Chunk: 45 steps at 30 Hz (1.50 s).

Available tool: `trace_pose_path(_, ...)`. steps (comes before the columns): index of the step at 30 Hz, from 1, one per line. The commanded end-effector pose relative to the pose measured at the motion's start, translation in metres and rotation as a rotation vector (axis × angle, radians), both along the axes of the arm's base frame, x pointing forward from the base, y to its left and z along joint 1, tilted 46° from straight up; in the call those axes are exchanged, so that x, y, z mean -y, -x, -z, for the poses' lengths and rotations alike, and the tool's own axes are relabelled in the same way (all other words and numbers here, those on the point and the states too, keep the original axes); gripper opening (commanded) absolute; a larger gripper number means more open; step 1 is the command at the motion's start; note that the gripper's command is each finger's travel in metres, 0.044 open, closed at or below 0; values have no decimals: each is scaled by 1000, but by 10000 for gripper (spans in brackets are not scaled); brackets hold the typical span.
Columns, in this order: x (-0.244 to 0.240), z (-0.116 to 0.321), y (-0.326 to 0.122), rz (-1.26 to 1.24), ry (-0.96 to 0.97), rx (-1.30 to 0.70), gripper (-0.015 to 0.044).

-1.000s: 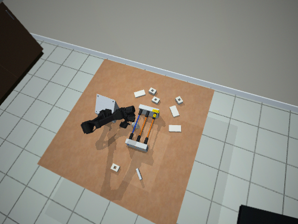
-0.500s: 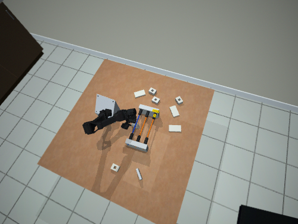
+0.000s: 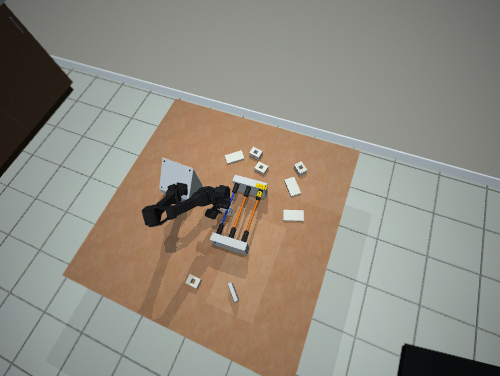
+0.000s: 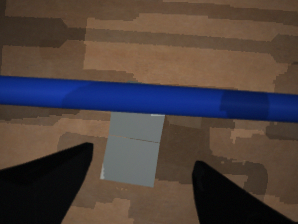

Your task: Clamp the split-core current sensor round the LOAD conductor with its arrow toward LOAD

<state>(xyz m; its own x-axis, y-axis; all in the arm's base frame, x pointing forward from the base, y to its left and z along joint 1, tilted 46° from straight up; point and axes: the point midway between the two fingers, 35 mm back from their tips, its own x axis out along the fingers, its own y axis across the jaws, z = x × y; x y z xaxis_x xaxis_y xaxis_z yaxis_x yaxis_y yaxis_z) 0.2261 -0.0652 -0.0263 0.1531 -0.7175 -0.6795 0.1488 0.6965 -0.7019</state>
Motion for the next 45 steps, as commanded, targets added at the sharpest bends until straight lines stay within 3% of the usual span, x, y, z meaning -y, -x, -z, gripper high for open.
trace_pose_path(1, 6, 4, 3, 0, 10, -10, 283)
trace_pose_path(28, 3, 2, 0, 1, 2, -1, 116)
trace_pose_path(33, 2, 0, 2, 0, 10, -10, 0)
trace_pose_path(45, -4, -2, 48, 0, 9, -12, 0)
